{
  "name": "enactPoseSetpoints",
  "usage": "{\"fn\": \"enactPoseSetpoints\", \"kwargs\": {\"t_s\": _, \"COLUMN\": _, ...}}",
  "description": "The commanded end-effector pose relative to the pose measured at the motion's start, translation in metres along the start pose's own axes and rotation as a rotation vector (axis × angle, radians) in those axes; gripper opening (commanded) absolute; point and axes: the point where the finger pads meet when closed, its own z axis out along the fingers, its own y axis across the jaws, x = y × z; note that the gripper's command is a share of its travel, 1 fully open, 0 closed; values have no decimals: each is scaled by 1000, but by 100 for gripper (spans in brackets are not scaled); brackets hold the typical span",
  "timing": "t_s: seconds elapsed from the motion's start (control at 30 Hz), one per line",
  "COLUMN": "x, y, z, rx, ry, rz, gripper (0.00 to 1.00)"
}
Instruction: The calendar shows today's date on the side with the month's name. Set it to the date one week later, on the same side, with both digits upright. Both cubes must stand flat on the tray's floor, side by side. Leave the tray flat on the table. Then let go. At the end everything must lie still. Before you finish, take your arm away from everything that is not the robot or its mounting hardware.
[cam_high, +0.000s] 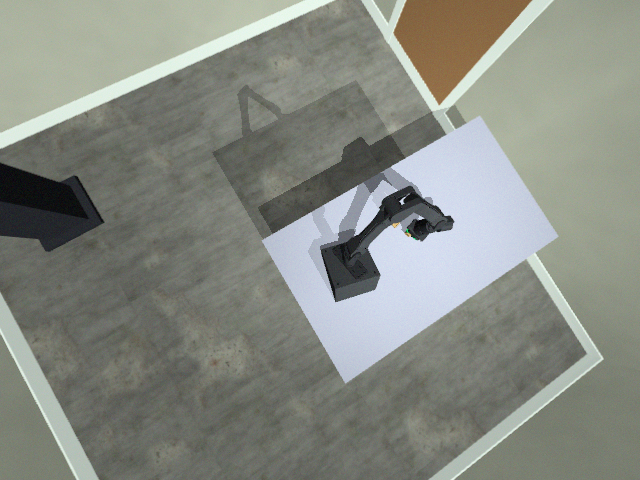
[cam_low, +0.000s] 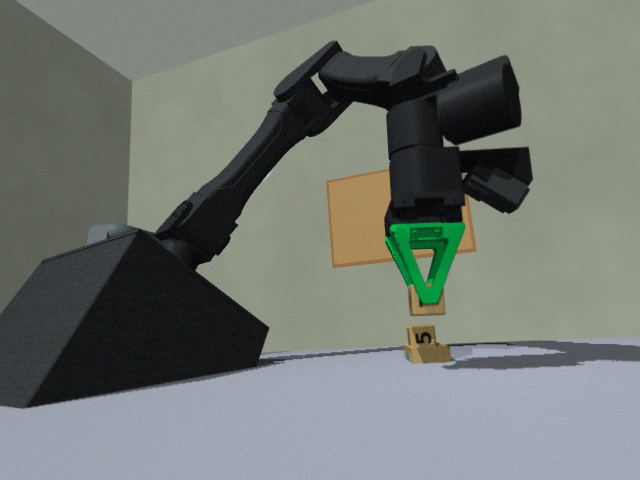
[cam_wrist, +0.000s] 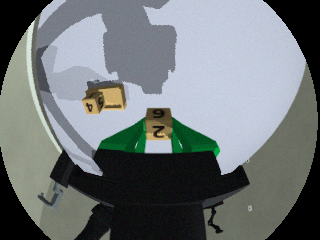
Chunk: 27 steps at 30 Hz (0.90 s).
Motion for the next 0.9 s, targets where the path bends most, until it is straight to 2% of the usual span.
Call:
{"fn": "enactPoseSetpoints", "kwargs": {"t_s": 0.0, "x": -6, "y": -6, "z": 10, "rx": 8, "ry": -33, "rz": 9, "gripper": 26}}
{"fn": "enactPoseSetpoints", "kwargs": {"t_s": 0.3, "x": -7, "y": -7, "z": 46, "rx": 8, "ry": -32, "rz": 9, "gripper": 26}}
{"fn": "enactPoseSetpoints", "kwargs": {"t_s": 0.4, "x": -10, "y": -14, "z": 46, "rx": 19, "ry": -50, "rz": 19, "gripper": 26}}
{"fn": "enactPoseSetpoints", "kwargs": {"t_s": 0.6, "x": -19, "y": -12, "z": 41, "rx": 31, "ry": -69, "rz": -1, "gripper": 26}}
{"fn": "enactPoseSetpoints", "kwargs": {"t_s": 0.87, "x": -19, "y": -12, "z": 41, "rx": 31, "ry": -68, "rz": -3, "gripper": 26}}
